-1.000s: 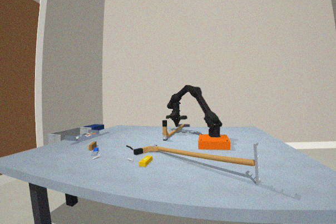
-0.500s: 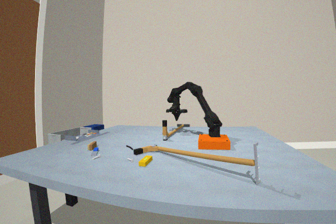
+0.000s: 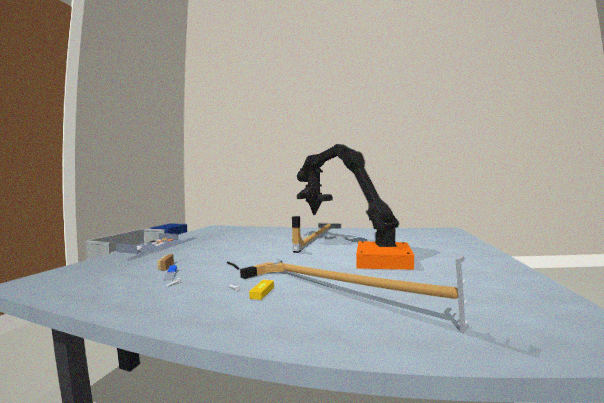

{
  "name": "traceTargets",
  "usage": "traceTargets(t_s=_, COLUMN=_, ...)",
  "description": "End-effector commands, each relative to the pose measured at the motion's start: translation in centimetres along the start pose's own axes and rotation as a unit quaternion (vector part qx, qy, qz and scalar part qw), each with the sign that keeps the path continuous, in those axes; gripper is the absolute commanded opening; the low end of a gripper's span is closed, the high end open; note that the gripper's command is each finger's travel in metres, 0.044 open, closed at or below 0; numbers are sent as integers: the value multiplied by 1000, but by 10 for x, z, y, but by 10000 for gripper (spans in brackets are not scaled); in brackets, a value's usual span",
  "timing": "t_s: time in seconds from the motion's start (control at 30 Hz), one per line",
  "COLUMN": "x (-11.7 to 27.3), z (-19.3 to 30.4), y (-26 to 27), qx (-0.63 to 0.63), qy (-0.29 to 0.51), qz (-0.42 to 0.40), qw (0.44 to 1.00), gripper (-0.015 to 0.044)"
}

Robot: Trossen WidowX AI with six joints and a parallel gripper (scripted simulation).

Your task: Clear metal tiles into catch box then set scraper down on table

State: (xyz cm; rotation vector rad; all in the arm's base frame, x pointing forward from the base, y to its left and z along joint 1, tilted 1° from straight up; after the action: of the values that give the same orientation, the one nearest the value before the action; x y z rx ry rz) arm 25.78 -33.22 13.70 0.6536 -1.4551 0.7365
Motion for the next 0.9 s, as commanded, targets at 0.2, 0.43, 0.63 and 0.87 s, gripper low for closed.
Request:
traceTargets(t_s=0.2, x=8, z=-26, y=4, qx=-102, qy=0, qz=12, qw=995, gripper=0)
traceTargets(t_s=0.43, x=14, z=-42, y=8, qx=-168, qy=-3, qz=21, qw=986, gripper=0)
traceTargets(t_s=0.63, x=18, z=-56, y=11, qx=-225, qy=-8, qz=28, qw=974, gripper=0)
traceTargets(t_s=0.87, x=23, z=-72, y=15, qx=-291, qy=-15, qz=36, qw=956, gripper=0)
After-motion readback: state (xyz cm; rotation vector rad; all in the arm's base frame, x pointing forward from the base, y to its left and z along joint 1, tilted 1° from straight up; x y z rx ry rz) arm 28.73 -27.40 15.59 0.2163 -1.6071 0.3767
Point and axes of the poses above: the point midway between the two fingers, 35 mm back from their tips, its own x axis back along the fingers, its own y axis across the jaws, z = x × y, the point moved 2 cm from there along x, back along the fingers, and after that the axes turned 5 degrees about x, right-handed, at the moved point
